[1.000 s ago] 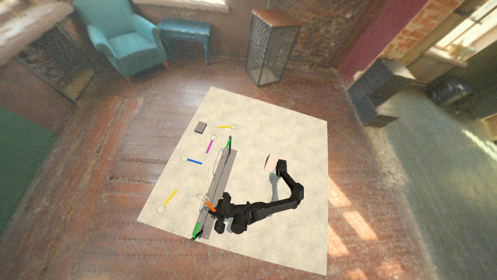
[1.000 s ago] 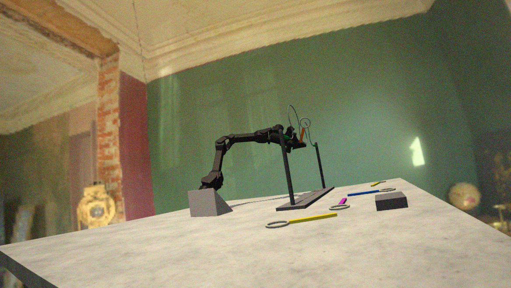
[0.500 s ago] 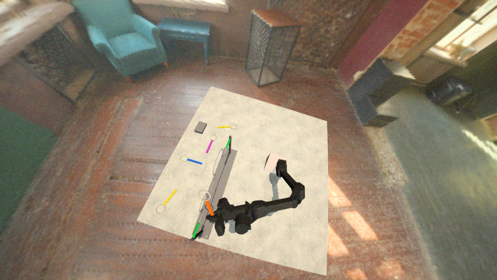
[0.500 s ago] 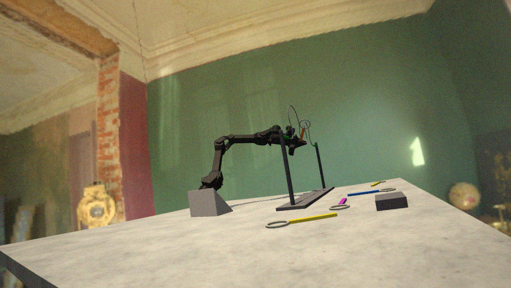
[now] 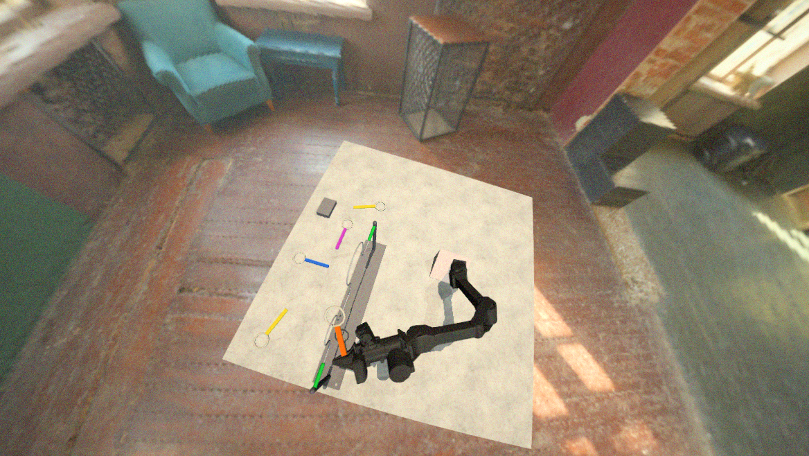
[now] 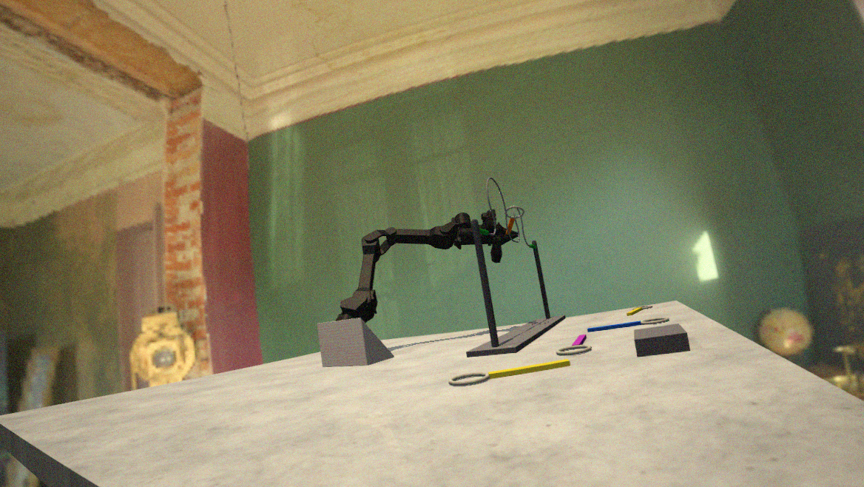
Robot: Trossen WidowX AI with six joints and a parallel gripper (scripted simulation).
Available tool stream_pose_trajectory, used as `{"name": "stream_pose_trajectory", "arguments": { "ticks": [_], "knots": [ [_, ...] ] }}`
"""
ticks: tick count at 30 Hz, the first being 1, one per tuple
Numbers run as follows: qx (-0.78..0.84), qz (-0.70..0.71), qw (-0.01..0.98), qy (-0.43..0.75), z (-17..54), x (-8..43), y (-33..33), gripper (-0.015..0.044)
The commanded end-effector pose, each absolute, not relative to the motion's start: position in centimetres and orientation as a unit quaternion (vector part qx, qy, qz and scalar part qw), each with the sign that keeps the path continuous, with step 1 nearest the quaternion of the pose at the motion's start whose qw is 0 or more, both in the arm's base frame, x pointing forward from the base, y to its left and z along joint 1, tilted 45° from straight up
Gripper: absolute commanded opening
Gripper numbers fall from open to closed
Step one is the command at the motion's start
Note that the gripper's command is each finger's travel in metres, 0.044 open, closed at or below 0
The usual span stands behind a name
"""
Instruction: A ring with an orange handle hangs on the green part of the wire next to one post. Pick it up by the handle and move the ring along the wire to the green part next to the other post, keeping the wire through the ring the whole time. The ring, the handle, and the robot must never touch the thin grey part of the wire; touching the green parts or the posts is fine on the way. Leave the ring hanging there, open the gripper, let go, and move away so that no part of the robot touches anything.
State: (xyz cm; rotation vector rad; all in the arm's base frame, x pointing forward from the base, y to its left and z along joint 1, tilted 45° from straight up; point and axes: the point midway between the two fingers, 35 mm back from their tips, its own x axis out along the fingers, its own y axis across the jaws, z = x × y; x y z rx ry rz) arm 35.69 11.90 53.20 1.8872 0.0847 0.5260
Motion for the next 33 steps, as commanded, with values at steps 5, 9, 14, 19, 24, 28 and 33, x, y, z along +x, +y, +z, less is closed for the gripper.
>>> {"name": "stream_pose_trajectory", "arguments": {
  "ticks": [5, 9, 14, 19, 24, 28, 33],
  "knots": [
    [0.844, 0.237, 0.481, 0.009, 54.5, 35.5, 11.3, -0.015],
    [0.864, 0.244, 0.44, -0.004, 55.0, 35.4, 10.9, -0.015],
    [0.886, 0.251, 0.389, -0.019, 55.6, 35.3, 10.4, -0.015],
    [0.904, 0.257, 0.34, -0.034, 56.2, 35.2, 9.9, -0.015],
    [0.918, 0.262, 0.295, -0.046, 56.6, 35.1, 9.4, -0.015],
    [0.927, 0.265, 0.261, -0.056, 56.8, 35.1, 9.1, -0.015],
    [0.933, 0.267, 0.235, -0.063, 56.9, 35.0, 9.0, -0.015]
  ]
}}
